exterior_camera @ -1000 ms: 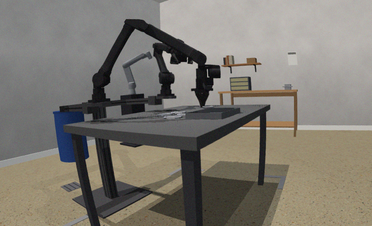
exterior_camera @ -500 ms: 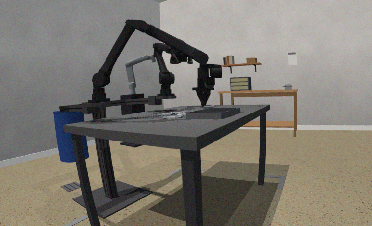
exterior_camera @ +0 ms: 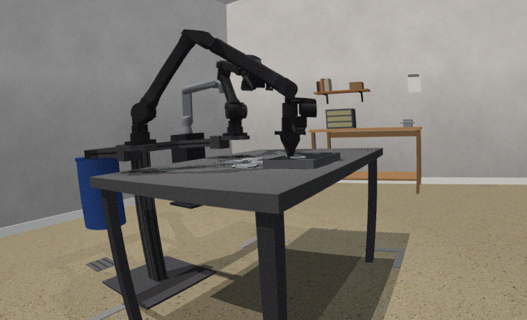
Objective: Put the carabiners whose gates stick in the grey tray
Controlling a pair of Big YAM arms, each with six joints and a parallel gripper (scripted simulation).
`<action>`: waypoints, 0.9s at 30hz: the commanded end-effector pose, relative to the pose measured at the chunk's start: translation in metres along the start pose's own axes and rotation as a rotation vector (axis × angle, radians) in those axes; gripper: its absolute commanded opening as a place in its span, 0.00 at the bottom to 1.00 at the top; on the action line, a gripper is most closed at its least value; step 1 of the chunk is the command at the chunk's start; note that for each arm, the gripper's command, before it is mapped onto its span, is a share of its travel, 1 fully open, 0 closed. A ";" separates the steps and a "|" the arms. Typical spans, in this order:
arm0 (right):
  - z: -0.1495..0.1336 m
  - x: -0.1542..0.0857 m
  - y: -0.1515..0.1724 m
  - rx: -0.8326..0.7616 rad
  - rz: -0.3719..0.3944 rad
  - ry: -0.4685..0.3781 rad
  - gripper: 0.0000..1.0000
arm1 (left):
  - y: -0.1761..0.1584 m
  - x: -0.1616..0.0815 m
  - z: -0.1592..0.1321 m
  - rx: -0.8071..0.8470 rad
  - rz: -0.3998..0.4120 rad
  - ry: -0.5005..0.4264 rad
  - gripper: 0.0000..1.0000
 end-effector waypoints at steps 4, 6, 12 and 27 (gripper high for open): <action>0.009 0.013 0.019 -0.007 0.052 -0.028 0.02 | -0.001 -0.001 0.006 -0.012 -0.002 -0.019 1.00; 0.011 -0.002 0.022 -0.005 0.076 -0.041 0.02 | -0.001 -0.001 0.006 -0.012 -0.002 -0.019 1.00; 0.011 -0.002 0.022 -0.005 0.076 -0.041 0.02 | -0.001 -0.001 0.006 -0.012 -0.002 -0.019 1.00; 0.004 -0.005 0.006 -0.006 0.065 -0.035 0.88 | -0.001 -0.001 0.006 -0.012 -0.002 -0.019 1.00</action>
Point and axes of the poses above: on each arm, the point where the finger pads meet when closed, its own x axis out along the fingers, its own y axis across the jaws, z = x × y, the point moved 8 cm from there along -x, back along the fingers, and after that the axes turned 7 degrees about -x, right-handed, at the moved point
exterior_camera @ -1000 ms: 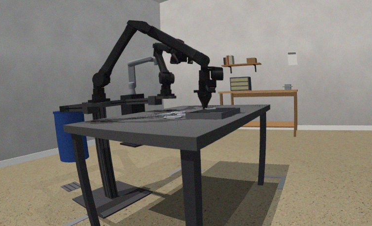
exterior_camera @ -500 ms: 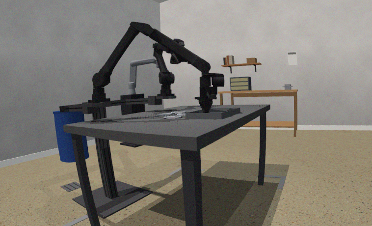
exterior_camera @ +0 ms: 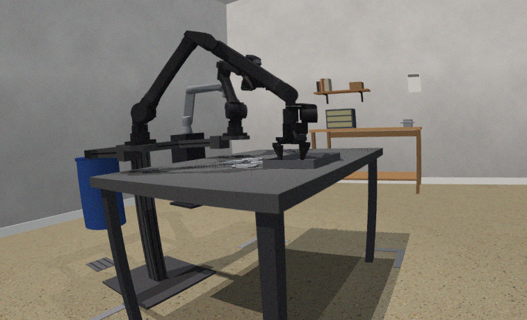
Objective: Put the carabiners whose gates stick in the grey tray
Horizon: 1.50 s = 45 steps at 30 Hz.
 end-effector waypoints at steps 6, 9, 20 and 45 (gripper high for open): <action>0.010 -0.041 0.005 0.001 0.078 -0.042 0.88 | -0.001 -0.001 0.006 -0.012 -0.002 -0.019 1.00; 0.012 -0.047 0.003 0.005 0.087 -0.046 0.88 | -0.001 -0.001 0.006 -0.012 -0.002 -0.019 1.00; -0.005 -0.066 0.002 0.000 0.087 -0.043 0.88 | -0.001 -0.001 0.006 -0.012 -0.002 -0.019 1.00; 0.000 -0.076 0.001 -0.022 0.032 -0.018 0.83 | -0.001 -0.001 0.006 -0.012 -0.002 -0.019 1.00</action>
Point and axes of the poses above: on each arm, the point where the finger pads meet when closed, its own x axis out along the fingers, its own y axis across the jaws, z = x × y, the point moved 8 cm from there along -x, back along the fingers, and after that the axes turned 7 degrees about -x, right-handed, at the moved point
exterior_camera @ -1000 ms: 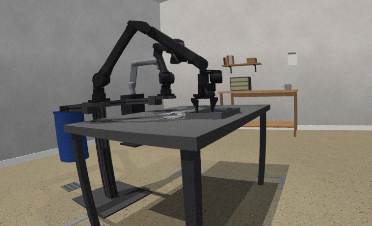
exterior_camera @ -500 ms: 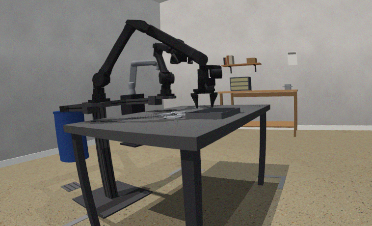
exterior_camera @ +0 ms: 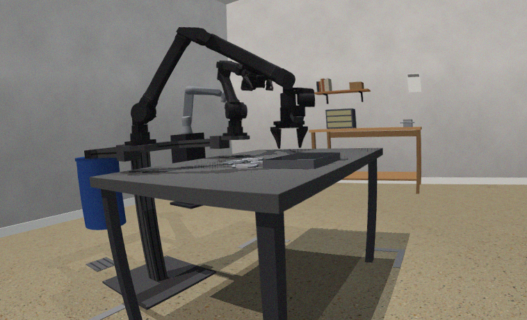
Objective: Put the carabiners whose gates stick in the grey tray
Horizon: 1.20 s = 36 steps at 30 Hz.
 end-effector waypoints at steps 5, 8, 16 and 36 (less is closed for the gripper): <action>-0.020 -0.019 -0.009 -0.214 0.017 -0.015 0.83 | 0.004 0.001 0.016 0.118 -0.014 0.025 1.00; -0.043 -0.011 -0.035 -0.391 -0.017 0.002 0.83 | 0.009 0.004 0.015 0.247 -0.091 0.101 1.00; -0.082 0.004 -0.084 -0.705 -0.056 0.024 0.83 | 0.018 0.005 0.014 0.428 -0.285 0.203 1.00; -0.120 0.033 -0.129 -1.075 0.047 -0.055 0.83 | 0.029 -0.006 0.024 0.463 -0.602 0.216 1.00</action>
Point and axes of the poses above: on each arm, the point where the finger pads meet when closed, its own x axis out along the fingers, its own y axis across the jaws, z = x × y, the point moved 8 cm from there along -x, back along the fingers, and after that the axes turned 7 degrees about -x, right-handed, at the moved point
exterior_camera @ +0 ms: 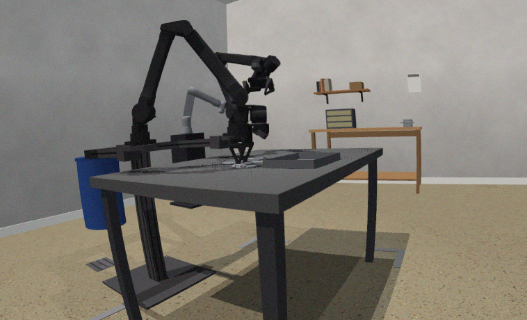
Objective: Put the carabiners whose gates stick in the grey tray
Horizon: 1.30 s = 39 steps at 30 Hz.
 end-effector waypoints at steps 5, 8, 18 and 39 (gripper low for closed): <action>0.014 -0.022 0.002 -0.020 0.016 -0.083 0.83 | 0.011 -0.016 0.026 0.049 0.032 -0.034 1.00; 0.014 -0.022 0.002 -0.020 0.016 -0.083 0.83 | 0.011 -0.016 0.026 0.049 0.032 -0.034 1.00; 0.027 0.002 0.001 -0.024 0.012 -0.061 0.83 | 0.006 -0.010 0.017 0.047 0.019 -0.024 1.00; 0.020 0.009 0.003 -0.021 0.010 -0.054 0.61 | 0.006 -0.010 0.017 0.047 0.019 -0.024 1.00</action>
Point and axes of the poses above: on each arm, the point where the finger pads meet when closed, its own x axis out along the fingers, its own y axis across the jaws, z = x × y, the point moved 8 cm from there along -x, back along the fingers, and after that the axes turned 7 degrees about -x, right-handed, at the moved point
